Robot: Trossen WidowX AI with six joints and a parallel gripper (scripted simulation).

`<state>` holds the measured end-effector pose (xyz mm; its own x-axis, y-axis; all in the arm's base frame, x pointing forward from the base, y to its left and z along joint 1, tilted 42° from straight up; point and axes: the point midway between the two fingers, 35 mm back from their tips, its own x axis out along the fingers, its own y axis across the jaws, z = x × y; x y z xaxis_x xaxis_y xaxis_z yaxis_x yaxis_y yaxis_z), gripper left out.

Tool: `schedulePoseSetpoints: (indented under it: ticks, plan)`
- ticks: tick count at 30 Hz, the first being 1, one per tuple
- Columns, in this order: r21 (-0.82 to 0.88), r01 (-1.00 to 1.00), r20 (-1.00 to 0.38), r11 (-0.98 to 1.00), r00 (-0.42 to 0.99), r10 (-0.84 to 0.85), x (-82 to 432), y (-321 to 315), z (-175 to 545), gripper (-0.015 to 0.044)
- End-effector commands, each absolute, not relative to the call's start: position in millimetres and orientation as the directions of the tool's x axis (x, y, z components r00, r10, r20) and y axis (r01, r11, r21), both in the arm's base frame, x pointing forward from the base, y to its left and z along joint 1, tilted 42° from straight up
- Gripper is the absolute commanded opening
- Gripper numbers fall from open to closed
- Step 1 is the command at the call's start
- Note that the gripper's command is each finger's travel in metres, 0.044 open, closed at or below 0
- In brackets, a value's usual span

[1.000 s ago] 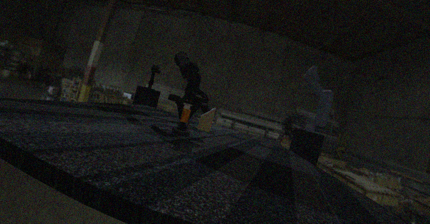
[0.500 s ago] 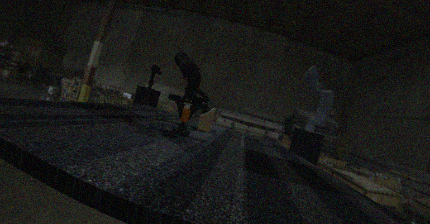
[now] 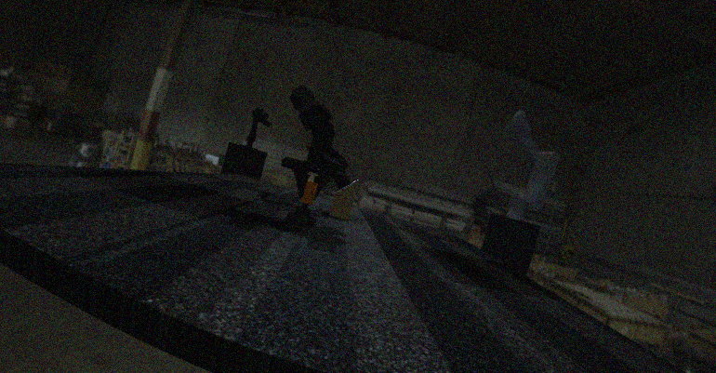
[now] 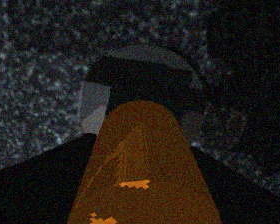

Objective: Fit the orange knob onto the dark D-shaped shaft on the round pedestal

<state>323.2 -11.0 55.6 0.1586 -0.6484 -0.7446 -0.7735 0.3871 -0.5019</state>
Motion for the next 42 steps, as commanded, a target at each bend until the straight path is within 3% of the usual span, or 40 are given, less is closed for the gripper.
schedulePoseSetpoints:
  ticks: [1, 17, 25, 42]
  plan:
    - [-0.500, -0.778, -0.743, 0.381, 0.160, -0.650, 323.1, -11.6, 55.7, 0.0000]
    - [-0.496, -0.783, -0.743, 0.376, 0.160, -0.649, 326.2, -7.2, 58.5, 0.0000]
    - [-0.397, -0.887, -0.743, 0.236, 0.160, -0.650, 328.6, -8.9, 57.7, 0.0000]
    - [-0.397, -0.887, -0.743, 0.236, 0.160, -0.650, 324.4, -9.7, 56.1, 0.0000]
